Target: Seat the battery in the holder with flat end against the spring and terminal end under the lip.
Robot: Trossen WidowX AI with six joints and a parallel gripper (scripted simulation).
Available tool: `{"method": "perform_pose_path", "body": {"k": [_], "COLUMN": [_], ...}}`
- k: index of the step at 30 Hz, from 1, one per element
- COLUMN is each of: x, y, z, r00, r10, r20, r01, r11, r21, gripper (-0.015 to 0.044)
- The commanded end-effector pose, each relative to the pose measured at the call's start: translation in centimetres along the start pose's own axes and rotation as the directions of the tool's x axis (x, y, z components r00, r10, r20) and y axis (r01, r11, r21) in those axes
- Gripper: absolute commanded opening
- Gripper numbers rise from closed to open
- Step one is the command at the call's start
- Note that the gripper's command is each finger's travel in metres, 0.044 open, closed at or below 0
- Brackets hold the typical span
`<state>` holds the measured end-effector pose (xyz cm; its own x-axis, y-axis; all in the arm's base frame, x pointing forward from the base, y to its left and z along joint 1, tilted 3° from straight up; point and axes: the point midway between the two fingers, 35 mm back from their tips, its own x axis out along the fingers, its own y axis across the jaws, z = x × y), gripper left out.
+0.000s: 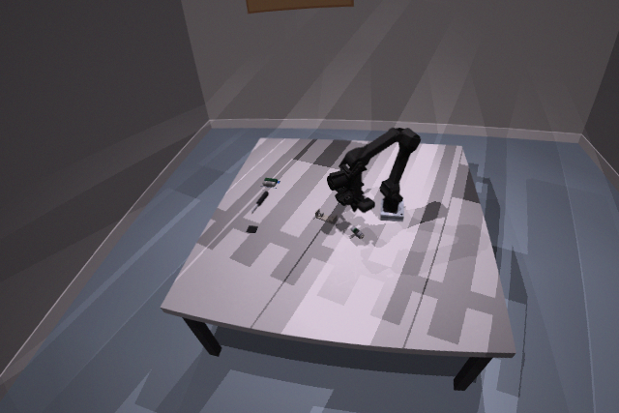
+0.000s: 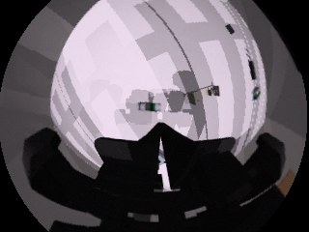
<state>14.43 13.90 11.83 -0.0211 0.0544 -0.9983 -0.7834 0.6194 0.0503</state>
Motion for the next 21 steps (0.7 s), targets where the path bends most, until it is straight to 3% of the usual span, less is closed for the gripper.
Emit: {"method": "perform_pose_path", "body": {"k": [1, 6, 8, 11, 15, 21], "x": [-0.5, -0.1, 0.2, 1.4, 3.2, 5.8], "y": [0.1, 0.0, 0.1, 0.5, 1.1, 2.1], "z": [0.0, 0.0, 0.0, 0.2, 0.3, 0.2], "r00": [1.000, 1.000, 1.000, 1.000, 1.000, 1.000], "r10": [0.004, 0.000, 0.000, 0.001, 0.003, 0.005], "r20": [0.004, -0.001, -0.001, 0.000, 0.001, 0.003], "r01": [-0.004, 0.000, -0.001, -0.001, -0.001, 0.002], "r11": [1.000, 1.000, 0.998, 0.936, 0.711, 0.162], "r21": [-0.005, 0.000, -0.067, -0.352, -0.703, -0.987], "gripper": [0.0000, 0.0000, 0.0053, 0.0131, 0.0235, 0.0235]}}
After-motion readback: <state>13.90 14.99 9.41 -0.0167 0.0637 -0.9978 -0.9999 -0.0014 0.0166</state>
